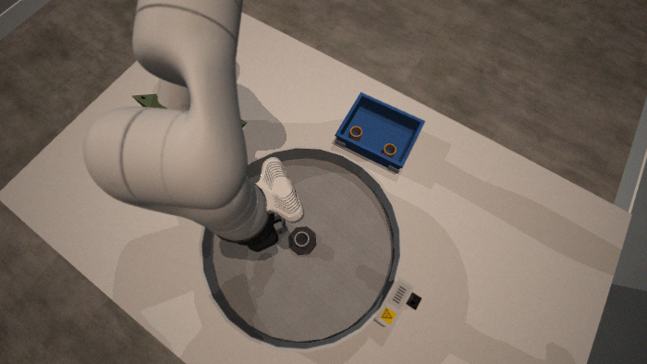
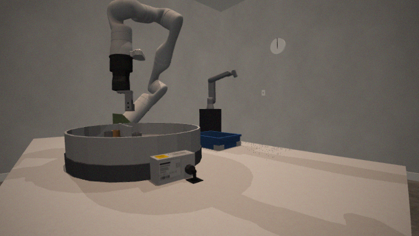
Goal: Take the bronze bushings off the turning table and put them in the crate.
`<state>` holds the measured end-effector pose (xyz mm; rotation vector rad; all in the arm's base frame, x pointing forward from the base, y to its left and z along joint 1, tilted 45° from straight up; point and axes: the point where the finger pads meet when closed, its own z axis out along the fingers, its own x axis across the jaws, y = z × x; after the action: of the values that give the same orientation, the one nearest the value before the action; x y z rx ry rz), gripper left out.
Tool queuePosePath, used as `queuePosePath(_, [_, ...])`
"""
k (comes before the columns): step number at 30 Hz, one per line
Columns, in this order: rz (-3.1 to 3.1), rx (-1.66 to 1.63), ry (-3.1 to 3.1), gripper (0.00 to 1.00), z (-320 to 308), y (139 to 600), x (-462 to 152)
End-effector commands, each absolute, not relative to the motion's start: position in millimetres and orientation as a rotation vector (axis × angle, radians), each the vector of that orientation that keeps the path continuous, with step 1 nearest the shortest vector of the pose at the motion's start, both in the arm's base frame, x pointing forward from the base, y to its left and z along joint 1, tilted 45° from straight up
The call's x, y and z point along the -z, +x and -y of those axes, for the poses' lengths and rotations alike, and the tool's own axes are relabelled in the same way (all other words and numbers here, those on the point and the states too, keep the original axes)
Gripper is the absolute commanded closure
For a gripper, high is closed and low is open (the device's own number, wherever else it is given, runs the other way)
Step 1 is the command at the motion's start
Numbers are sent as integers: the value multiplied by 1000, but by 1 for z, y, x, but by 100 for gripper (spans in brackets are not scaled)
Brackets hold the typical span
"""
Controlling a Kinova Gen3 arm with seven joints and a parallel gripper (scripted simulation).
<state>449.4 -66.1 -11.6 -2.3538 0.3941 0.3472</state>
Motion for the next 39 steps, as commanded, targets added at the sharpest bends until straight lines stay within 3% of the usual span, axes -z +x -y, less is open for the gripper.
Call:
queuePosePath(1, [-381,-336,-2360,100,59,475,9])
queuePosePath(3, [-381,-336,-2360,100,53,494,7])
queuePosePath(39, [-381,-336,-2360,100,23,489,38])
